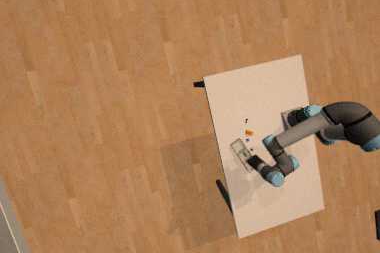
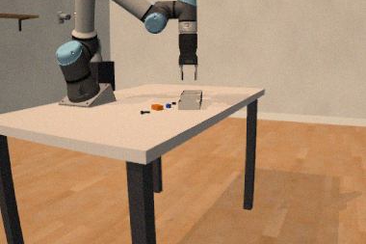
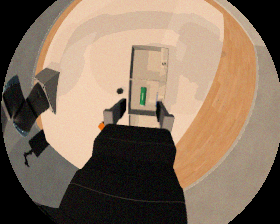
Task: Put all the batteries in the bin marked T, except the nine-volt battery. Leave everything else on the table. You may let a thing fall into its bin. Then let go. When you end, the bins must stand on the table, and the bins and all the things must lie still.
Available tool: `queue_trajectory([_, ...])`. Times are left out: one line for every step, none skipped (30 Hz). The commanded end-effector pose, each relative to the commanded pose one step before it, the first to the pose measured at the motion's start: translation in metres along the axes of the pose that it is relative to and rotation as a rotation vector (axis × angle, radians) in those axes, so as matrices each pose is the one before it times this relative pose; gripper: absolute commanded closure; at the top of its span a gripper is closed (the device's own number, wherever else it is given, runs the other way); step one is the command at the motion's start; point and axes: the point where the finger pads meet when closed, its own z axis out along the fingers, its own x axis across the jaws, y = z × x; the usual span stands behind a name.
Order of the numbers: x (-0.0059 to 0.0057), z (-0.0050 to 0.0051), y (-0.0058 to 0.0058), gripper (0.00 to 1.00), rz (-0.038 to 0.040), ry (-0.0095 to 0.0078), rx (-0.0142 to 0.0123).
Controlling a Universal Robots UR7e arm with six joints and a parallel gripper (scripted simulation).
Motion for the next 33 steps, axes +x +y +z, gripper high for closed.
queue_trajectory([0.00034, -0.01753, 0.00013, 0.0, 0.00057, 0.00023, -0.00021])
queue_trajectory([0.0, 0.0, 0.0, 0.0, 0.0, 0.0, 0.0])
queue_trajectory([0.00002, -0.00401, 0.0, 0.0, 0.0, -0.00001, 0.0])
queue_trajectory([0.0, -0.004, 0.0, 0.0, 0.0, 0.0, 0.0])
queue_trajectory([0.0, -0.004, 0.0, 0.0, 0.0, 0.0, 0.0])
queue_trajectory([0.0, -0.004, 0.0, 0.0, 0.0, 0.0, 0.0])
queue_trajectory([0.0, -0.004, 0.0, 0.0, 0.0, 0.0, 0.0])
queue_trajectory([0.0, -0.004, 0.0, 0.0, 0.0, 0.0, 0.0])
queue_trajectory([0.0, -0.004, 0.0, 0.0, 0.0, 0.0, 0.0])
queue_trajectory([0.0, -0.004, 0.0, 0.0, 0.0, 0.0, 0.0])
queue_trajectory([0.0, -0.004, 0.0, 0.0, 0.0, 0.0, 0.0])
queue_trajectory([0.0, -0.004, 0.0, 0.0, 0.0, 0.0, 0.0])
queue_trajectory([0.0, -0.004, 0.0, 0.0, 0.0, 0.0, 0.0])
queue_trajectory([0.0, -0.004, 0.0, 0.0, 0.0, 0.0, 0.0])
queue_trajectory([0.0, -0.004, 0.0, 0.0, 0.0, 0.0, 0.0])
queue_trajectory([0.0, -0.004, 0.0, 0.0, 0.0, 0.0, 0.0])
queue_trajectory([0.0, -0.004, 0.0, 0.0, 0.0, 0.0, 0.0])
queue_trajectory([0.0, 0.0, 0.0, 0.0, 0.0, 0.0, 0.0])
queue_trajectory([0.0, 0.0, 0.0, 0.0, 0.0, 0.0, 0.0])
queue_trajectory([0.00002, -0.00401, 0.0, 0.0, 0.0, -0.00001, 0.0])
queue_trajectory([0.0, -0.004, 0.0, 0.0, 0.0, 0.0, 0.0])
queue_trajectory([0.0, -0.004, 0.0, 0.0, 0.0, 0.0, 0.0])
queue_trajectory([0.0, -0.004, 0.0, 0.0, 0.0, 0.0, 0.0])
queue_trajectory([0.0, -0.004, 0.0, 0.0, 0.0, 0.0, 0.0])
queue_trajectory([0.0, -0.00203, 0.0, 0.0, 0.0, 0.0, 0.0])
queue_trajectory([0.00001, 0.0, 0.0, 0.0, 0.0, 0.0, 0.0])
queue_trajectory([0.0, 0.0, 0.0, 0.0, 0.0, 0.0, 0.0])
queue_trajectory([0.0, 0.0, 0.0, 0.0, 0.0, 0.0, 0.0])
queue_trajectory([0.0, 0.0, 0.0, 0.0, 0.0, 0.0, 0.0])
queue_trajectory([0.0, 0.0, 0.0, 0.0, 0.0, 0.0, 0.0])
queue_trajectory([0.0, 0.0, 0.0, 0.0, 0.0, 0.0, 0.0])
queue_trajectory([-0.00003, 0.00008, 0.00002, 0.0, 0.0, 0.00004, 0.0])
queue_trajectory([0.00001, -0.00002, 0.0, 0.0, 0.0, -0.00001, 0.0])
